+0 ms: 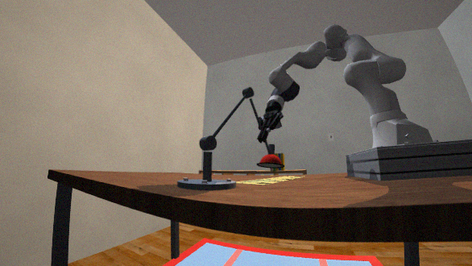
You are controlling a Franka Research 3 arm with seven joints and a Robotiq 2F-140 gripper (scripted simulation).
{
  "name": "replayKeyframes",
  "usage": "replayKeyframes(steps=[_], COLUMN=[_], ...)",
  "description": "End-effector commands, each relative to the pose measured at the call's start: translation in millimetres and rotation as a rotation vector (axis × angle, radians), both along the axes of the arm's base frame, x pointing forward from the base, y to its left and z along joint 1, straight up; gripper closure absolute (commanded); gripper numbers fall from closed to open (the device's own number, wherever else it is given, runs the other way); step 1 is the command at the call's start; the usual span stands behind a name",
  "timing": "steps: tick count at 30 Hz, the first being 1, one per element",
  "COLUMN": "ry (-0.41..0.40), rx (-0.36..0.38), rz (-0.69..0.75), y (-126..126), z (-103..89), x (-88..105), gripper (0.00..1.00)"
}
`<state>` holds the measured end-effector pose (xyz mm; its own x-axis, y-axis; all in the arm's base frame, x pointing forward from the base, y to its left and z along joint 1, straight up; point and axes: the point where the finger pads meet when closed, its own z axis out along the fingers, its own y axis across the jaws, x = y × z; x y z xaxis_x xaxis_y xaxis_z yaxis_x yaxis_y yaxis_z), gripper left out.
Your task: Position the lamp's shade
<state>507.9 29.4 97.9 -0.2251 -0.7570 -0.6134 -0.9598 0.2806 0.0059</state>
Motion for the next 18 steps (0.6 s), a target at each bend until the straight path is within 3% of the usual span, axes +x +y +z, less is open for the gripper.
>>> replayKeyframes(steps=[1, 18], ry=[-0.011, -0.011], rx=[-0.009, -0.009], rz=[-0.008, -0.008], y=[-6.3, -9.3], z=[0.8, 1.8], x=[4.4, 6.4], gripper=[0.90, 0.90])
